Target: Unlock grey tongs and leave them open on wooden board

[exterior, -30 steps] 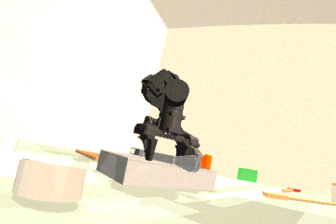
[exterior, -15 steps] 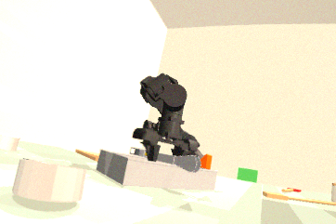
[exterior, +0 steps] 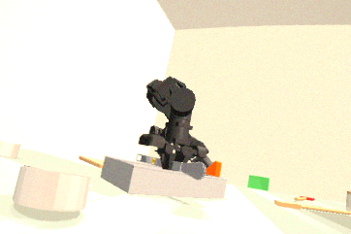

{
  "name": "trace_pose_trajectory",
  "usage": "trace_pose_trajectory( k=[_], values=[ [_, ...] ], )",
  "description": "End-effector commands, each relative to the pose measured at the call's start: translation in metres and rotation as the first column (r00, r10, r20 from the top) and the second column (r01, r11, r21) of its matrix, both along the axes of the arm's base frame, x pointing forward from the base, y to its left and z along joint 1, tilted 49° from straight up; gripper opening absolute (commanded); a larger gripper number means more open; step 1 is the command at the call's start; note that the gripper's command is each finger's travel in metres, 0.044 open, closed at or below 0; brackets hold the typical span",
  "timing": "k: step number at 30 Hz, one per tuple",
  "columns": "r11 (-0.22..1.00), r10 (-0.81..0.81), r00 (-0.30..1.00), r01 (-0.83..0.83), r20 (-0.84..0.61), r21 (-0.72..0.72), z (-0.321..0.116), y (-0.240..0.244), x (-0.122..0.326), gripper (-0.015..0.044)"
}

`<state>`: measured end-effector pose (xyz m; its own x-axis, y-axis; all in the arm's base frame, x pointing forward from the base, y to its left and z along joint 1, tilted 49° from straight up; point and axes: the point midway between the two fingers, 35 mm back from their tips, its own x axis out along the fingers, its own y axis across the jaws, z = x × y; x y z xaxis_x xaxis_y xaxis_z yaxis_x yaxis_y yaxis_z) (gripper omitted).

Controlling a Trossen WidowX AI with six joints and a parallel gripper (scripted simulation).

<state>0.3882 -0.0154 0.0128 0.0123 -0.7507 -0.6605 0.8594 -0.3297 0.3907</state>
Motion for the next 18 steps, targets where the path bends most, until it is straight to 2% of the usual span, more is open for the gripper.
trace_pose_trajectory(
  k=[1, 4, 11, 18],
  values=[
    [1.000, -0.001, 1.000, 0.001, 0.001, 0.000, 0.000, 0.000, 0.000, 0.0052],
    [1.000, -0.001, 1.000, 0.001, 0.001, 0.000, 0.000, 0.000, 0.000, 0.0032],
    [1.000, 0.005, 1.000, -0.005, 0.000, 0.002, 0.005, 0.006, 0.001, -0.0150],
    [0.997, 0.072, 0.997, -0.072, -0.010, 0.014, 0.067, 0.079, 0.001, -0.0150]
  ],
)
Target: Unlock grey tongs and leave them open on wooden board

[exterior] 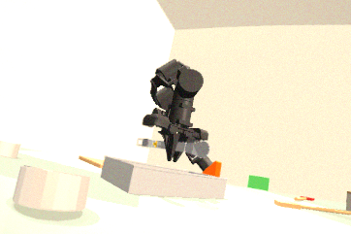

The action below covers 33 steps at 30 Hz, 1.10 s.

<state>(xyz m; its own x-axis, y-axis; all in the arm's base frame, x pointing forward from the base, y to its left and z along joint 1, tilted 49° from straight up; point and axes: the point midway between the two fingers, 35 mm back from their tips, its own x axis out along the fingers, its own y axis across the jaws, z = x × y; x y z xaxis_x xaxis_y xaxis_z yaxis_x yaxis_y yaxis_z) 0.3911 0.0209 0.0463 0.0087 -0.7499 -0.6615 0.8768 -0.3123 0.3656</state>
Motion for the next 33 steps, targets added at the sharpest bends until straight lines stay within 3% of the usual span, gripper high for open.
trace_pose_trajectory(
  k=[1, 17, 33],
  values=[
    [0.998, 0.061, 0.998, -0.061, 0.016, 0.013, 0.043, 0.053, -0.004, -0.0150],
    [0.997, 0.077, 0.997, -0.077, 0.001, 0.012, 0.054, 0.055, -0.007, -0.0150],
    [0.976, 0.219, 0.969, -0.217, -0.111, 0.038, 0.125, 0.000, -0.025, -0.0150]
  ],
)
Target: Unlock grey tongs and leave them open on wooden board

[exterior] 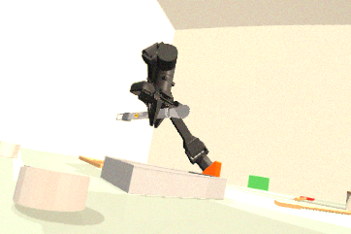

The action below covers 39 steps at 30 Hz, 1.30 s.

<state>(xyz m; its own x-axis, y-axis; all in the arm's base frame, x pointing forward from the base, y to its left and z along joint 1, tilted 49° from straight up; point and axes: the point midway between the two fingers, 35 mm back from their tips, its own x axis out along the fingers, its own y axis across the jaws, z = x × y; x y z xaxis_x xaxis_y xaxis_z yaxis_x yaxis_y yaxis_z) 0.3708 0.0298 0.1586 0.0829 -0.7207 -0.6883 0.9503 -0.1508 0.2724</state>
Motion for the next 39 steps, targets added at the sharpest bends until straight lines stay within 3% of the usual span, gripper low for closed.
trace_pose_trajectory(
  k=[1, 24, 39],
  values=[
    [0.999, 0.043, 0.999, -0.043, -0.028, -0.005, 0.017, -0.012, -0.007, -0.0150],
    [0.969, 0.237, 0.953, -0.246, -0.187, -0.027, 0.100, -0.088, -0.073, -0.0150],
    [0.952, 0.289, 0.924, -0.305, -0.250, -0.030, 0.123, -0.114, -0.103, -0.0150]
  ],
)
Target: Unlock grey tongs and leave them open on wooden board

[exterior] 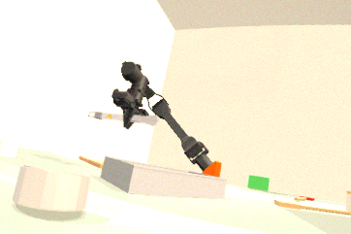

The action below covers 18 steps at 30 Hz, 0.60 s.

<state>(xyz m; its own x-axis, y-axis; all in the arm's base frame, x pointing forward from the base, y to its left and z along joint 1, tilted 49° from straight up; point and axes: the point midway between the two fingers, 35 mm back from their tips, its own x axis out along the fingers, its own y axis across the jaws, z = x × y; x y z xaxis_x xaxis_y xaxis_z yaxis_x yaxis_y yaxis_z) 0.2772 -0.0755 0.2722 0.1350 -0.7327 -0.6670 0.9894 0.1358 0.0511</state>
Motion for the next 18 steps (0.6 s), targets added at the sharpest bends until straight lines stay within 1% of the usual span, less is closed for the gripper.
trace_pose_trajectory(
  k=[1, 18],
  values=[
    [0.999, 0.031, 0.999, -0.032, -0.029, -0.008, 0.012, -0.012, -0.014, -0.0150],
    [0.984, 0.156, 0.966, -0.170, -0.204, -0.054, 0.055, -0.060, -0.102, -0.0150]
  ],
)
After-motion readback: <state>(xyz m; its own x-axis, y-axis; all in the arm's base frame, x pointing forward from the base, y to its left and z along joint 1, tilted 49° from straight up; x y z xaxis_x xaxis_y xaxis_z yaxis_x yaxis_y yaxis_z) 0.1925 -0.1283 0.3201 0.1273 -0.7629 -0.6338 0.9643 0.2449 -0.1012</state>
